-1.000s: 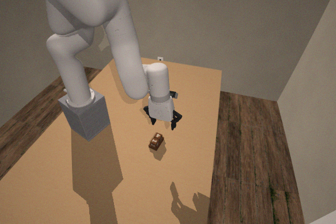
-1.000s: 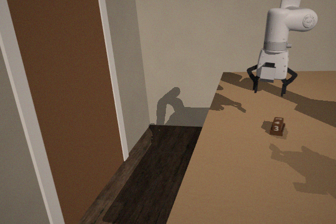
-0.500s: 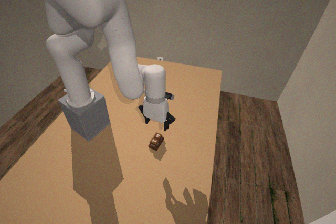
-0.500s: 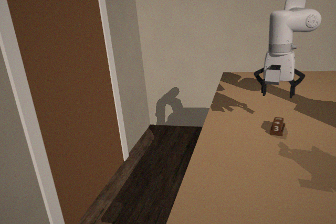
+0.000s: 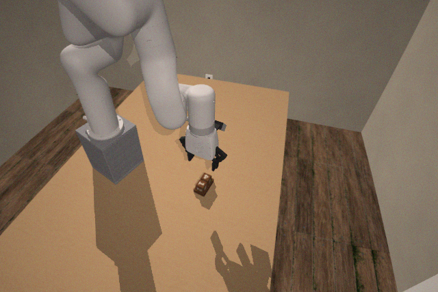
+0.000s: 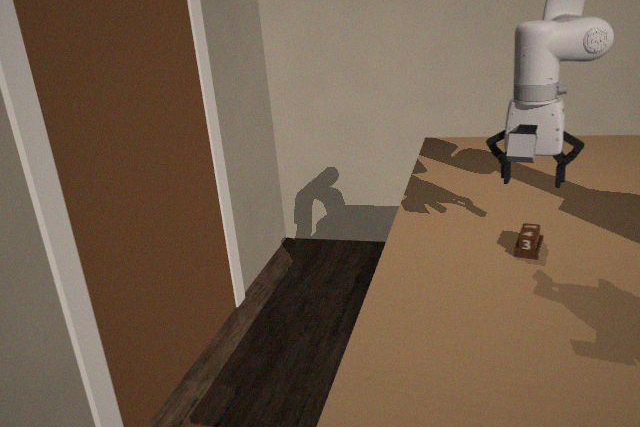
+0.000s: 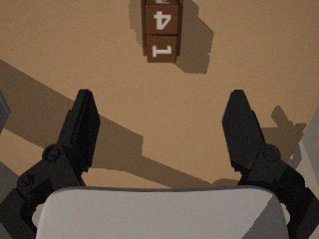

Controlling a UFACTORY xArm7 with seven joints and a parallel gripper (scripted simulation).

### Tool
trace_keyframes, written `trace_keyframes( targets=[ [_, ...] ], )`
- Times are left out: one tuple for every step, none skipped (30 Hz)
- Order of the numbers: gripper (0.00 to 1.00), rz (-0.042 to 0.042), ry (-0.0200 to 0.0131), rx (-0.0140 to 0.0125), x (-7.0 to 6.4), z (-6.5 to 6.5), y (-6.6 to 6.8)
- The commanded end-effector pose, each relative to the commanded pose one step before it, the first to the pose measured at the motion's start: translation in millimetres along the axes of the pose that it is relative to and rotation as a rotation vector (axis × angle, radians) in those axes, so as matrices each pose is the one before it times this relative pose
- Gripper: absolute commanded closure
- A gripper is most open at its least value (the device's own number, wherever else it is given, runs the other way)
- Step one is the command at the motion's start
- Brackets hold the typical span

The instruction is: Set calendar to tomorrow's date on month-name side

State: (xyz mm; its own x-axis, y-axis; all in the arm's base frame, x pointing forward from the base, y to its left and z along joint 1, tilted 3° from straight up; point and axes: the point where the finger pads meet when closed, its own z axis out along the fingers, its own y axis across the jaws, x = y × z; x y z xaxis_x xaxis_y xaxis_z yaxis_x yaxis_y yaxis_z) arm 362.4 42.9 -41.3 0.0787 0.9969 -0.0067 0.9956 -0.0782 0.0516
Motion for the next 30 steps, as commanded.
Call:
trace_keyframes(
  targets=[
    [0.00, -0.00005, 0.00042, -0.00303, 0.19, -0.77, 1.26],
    [0.00, 0.00000, 0.00000, 0.00000, 0.00, 0.00, 0.00],
    [0.00, -0.00294, -0.00025, -0.00009, -0.30, 0.07, -0.18],
    [0.00, -0.01783, -0.00148, -0.00053, -1.81, 0.42, -1.14],
    [0.00, -0.04062, -0.00313, -0.00102, -3.95, 0.93, -2.74],
    [0.00, 0.00000, 0.00000, 0.00000, 0.00, 0.00, 0.00],
    [0.00, 0.00000, 0.00000, 0.00000, 0.00, 0.00, 0.00],
    [0.00, -0.06497, -0.00424, -0.00111, -5.78, 1.43, -4.83],
    [0.00, -0.08592, -0.00409, -0.00071, -6.52, 1.79, -7.20],
    [0.00, -0.03122, -0.00104, -0.00010, -1.93, 0.62, -2.88],
    [0.00, -0.03756, -0.00093, -0.00005, -2.07, 0.72, -3.58],
    [0.00, -0.03111, -0.00050, 0.00000, -1.49, 0.58, -3.06],
    [0.00, -0.06381, -0.00027, 0.00007, -2.51, 1.12, -6.45],
    [0.00, -0.04088, 0.00037, 0.00003, -1.09, 0.67, -4.26],
    [0.00, -0.04517, 0.00090, -0.00003, -0.79, 0.69, -4.78],
    [0.00, -0.04595, 0.00143, -0.00015, -0.35, 0.66, -4.90],
    [0.00, -0.00850, 0.00032, -0.00004, 0.00, 0.12, -0.91],
    [0.00, -0.08283, 0.00404, -0.00078, 0.55, 1.03, -8.84],
    [0.00, -0.00267, 0.00016, -0.00004, 0.05, 0.03, -0.28],
    [0.00, -0.06453, 0.00427, -0.00122, 1.57, 0.67, -6.75],
    [0.00, -0.04029, 0.00312, -0.00109, 1.48, 0.36, -4.09],
    [0.00, -0.01767, 0.00147, -0.00057, 0.78, 0.15, -1.75],
    [0.00, 0.00000, 0.00000, 0.00000, 0.00, 0.00, 0.00],
    [0.00, 0.00000, 0.00000, 0.00000, 0.00, 0.00, 0.00],
    [0.00, -0.00292, 0.00025, -0.00010, 0.14, 0.02, -0.29],
    [0.00, 0.00000, 0.00000, 0.00000, 0.00, 0.03, 0.00],
    [0.00, 0.00001, 0.00000, -0.00002, 0.01, 0.18, 0.01],
    [0.00, 0.00003, -0.00001, -0.00005, 0.02, 0.45, 0.01],
    [0.00, 0.00003, -0.00004, -0.00007, 0.02, 0.81, 0.01],
    [0.00, 0.00002, -0.00014, -0.00006, 0.02, 1.20, 0.00]
  ],
)
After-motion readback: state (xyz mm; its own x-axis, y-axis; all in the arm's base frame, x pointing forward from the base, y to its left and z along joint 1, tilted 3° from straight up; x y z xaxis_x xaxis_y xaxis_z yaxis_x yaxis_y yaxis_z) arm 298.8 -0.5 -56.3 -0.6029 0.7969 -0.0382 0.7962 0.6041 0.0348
